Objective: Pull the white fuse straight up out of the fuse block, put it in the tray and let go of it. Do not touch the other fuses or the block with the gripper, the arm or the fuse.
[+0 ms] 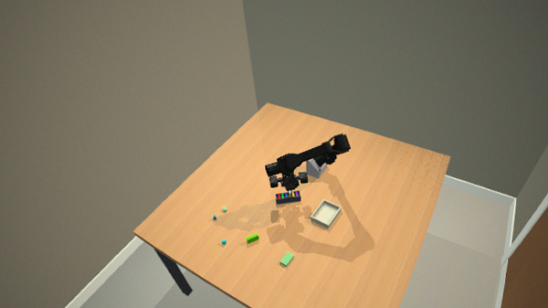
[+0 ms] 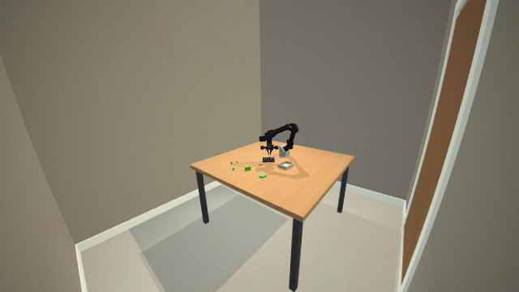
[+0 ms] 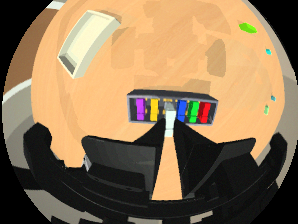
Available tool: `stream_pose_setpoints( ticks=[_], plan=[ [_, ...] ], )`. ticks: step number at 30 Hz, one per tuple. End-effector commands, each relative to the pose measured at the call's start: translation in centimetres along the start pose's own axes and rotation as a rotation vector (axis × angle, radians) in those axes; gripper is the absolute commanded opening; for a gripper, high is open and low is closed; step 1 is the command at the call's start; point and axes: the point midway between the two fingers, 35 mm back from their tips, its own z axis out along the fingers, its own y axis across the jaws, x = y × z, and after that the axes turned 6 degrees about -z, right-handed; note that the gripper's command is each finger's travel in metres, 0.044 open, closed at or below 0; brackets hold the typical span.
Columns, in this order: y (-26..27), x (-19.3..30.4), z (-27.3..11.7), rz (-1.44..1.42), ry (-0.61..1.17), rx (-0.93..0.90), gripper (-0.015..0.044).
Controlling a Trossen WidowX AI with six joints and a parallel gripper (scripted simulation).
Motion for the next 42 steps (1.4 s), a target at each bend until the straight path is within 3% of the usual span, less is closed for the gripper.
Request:
stream_pose_setpoints(
  ticks=[1, 18, 42],
  plan=[
    [-0.1, 0.0, -0.4, -0.004, 0.001, 0.005, 0.0000],
    [-0.1, -0.1, -2.4, -0.003, 0.003, 0.005, 0.0000],
    [11.1, -13.2, -2.5, -0.001, 0.005, 0.015, 0.0000]
  ],
)
